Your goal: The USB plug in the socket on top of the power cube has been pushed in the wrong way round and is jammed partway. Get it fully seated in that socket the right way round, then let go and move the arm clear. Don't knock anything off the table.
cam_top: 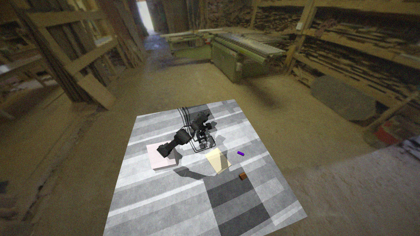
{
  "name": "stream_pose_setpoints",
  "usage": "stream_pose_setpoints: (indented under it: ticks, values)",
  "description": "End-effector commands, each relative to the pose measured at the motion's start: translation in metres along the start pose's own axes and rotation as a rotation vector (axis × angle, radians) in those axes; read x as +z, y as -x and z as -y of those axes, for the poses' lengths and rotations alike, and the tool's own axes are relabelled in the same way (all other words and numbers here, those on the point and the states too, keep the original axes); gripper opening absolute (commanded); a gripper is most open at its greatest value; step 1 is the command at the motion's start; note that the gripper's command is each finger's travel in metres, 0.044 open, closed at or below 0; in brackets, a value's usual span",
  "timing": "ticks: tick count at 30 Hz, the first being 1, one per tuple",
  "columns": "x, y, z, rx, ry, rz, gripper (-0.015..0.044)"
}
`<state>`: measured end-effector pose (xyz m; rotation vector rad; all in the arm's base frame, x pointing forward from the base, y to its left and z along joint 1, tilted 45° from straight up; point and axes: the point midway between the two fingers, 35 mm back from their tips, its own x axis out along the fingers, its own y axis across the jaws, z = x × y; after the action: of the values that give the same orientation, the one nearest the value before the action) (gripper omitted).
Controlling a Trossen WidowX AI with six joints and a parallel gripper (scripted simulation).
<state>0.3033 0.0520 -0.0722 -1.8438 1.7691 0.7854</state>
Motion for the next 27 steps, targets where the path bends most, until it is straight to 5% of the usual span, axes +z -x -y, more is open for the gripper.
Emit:
stream_pose_setpoints:
  ticks: [1,27]
  values:
    - [-0.0007,-0.0034,-0.0002,0.006,0.003,-0.003,0.0]
    - [0.0,-0.0001,-0.0002,0.0,0.001,0.0,0.0026]
